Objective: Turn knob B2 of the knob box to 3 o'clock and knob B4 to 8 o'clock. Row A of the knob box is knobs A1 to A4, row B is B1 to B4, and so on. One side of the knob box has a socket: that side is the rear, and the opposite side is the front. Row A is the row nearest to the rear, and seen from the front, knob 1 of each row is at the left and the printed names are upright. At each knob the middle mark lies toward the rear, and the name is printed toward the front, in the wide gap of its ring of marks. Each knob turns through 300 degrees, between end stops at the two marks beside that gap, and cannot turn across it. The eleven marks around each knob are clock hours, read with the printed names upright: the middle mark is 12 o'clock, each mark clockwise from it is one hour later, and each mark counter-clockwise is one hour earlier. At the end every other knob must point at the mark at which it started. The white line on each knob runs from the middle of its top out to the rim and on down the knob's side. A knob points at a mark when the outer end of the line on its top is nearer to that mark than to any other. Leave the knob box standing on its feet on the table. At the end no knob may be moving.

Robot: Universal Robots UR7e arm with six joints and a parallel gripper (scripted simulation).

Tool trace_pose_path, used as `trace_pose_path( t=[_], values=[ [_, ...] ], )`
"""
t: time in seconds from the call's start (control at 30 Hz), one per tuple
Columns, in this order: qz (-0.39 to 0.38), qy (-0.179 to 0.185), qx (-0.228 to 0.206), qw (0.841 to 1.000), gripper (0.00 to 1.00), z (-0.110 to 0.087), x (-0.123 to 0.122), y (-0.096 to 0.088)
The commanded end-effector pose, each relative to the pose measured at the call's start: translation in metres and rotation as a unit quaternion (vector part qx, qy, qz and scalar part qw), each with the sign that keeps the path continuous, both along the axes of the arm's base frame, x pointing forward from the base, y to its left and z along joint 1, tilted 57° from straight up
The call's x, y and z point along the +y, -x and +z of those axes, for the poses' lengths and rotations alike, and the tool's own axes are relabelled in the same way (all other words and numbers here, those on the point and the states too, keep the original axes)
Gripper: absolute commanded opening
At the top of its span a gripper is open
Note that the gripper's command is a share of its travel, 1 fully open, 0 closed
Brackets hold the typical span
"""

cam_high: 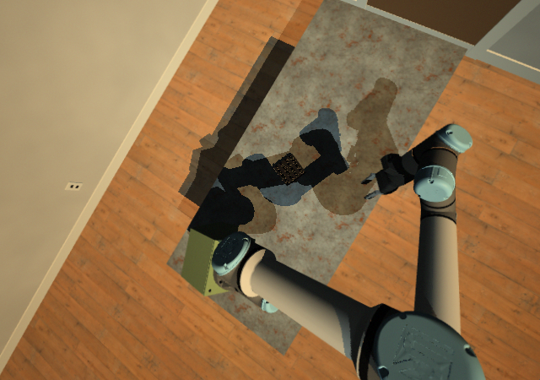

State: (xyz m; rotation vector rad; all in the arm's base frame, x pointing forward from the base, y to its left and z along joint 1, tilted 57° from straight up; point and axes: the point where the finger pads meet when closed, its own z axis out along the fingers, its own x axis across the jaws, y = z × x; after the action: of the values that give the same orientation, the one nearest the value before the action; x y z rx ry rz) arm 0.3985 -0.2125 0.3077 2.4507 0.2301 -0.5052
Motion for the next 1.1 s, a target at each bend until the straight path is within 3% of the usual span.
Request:
trace_pose_path(
  t=[0.0,0.73,1.07],
  values=[
    [0.000,0.000,0.000,1.000,1.00,0.0004,0.0003,-0.0001],
    [-0.001,0.001,-0.003,1.000,1.00,0.0001,0.0006,-0.0002],
    [-0.020,0.004,-0.028,0.999,1.00,-0.0086,0.0023,-0.0007]
  ],
)
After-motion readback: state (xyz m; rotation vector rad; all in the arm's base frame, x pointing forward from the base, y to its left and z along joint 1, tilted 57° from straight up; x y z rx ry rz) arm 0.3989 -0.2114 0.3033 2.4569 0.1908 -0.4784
